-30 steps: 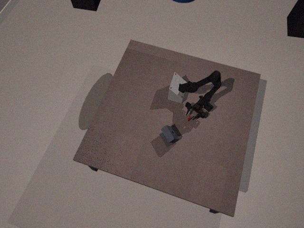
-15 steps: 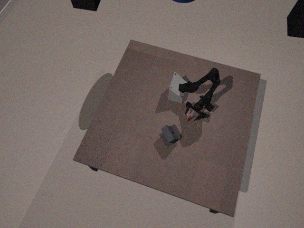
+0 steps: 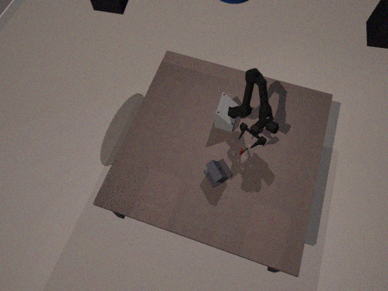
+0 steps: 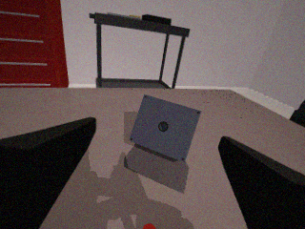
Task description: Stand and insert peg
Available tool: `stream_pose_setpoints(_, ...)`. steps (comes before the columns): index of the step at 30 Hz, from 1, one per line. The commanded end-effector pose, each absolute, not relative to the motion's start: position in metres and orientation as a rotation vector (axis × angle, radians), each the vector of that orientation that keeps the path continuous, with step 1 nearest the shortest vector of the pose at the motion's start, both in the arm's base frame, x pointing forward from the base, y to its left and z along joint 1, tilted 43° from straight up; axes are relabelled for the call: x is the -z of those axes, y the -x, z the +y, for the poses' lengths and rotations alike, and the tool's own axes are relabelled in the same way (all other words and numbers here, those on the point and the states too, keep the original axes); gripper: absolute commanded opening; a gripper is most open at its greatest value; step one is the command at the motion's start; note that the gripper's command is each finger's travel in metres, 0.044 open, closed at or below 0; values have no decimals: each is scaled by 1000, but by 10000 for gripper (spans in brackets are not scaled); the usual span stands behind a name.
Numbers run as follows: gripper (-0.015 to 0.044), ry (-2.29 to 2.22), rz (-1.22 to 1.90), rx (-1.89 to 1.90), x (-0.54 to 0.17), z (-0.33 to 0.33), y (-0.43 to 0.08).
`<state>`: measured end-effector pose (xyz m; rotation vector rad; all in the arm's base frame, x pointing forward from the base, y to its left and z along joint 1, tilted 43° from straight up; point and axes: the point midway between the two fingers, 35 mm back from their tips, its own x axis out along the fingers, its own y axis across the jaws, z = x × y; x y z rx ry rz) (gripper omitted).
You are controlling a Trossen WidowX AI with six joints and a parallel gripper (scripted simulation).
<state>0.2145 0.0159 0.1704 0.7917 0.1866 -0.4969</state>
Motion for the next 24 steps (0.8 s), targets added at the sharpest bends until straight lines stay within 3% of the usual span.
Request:
stream_pose_setpoints(1,440,-777,160,474,-189,-5,-201)
stream_pose_setpoints(7,440,-759,173,470,-191,-8,-199)
stream_pose_setpoints(24,440,-499,692,421,-149,6,-213)
